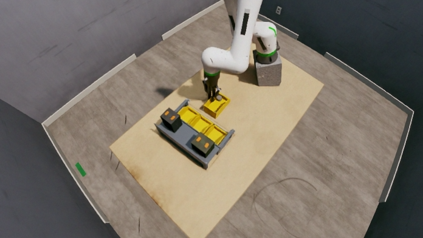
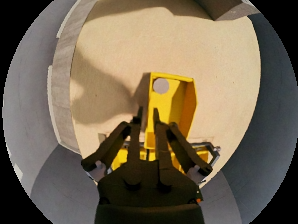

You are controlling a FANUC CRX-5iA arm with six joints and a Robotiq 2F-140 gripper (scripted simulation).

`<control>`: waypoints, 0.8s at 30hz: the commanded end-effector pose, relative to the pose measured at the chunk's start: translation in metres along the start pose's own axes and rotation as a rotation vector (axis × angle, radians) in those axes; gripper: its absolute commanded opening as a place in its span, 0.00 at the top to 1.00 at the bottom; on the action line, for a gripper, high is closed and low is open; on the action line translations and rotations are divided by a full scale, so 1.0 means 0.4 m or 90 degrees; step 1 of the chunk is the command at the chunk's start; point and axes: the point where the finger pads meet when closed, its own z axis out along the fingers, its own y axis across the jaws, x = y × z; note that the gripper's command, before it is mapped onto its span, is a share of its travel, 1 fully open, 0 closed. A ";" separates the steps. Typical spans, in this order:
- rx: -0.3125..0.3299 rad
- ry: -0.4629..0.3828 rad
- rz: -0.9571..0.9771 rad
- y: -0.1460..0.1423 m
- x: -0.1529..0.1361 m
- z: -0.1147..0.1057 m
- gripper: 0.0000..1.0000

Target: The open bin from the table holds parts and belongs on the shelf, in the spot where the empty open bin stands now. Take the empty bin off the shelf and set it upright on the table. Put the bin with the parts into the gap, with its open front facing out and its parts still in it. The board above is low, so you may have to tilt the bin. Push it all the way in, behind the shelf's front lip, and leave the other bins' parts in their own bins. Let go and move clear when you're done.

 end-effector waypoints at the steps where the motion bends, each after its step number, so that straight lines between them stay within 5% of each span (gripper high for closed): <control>1: 0.000 -0.001 0.000 0.000 -0.002 -0.001 0.76; 24: 0.000 -0.001 0.000 0.000 -0.002 -0.012 0.76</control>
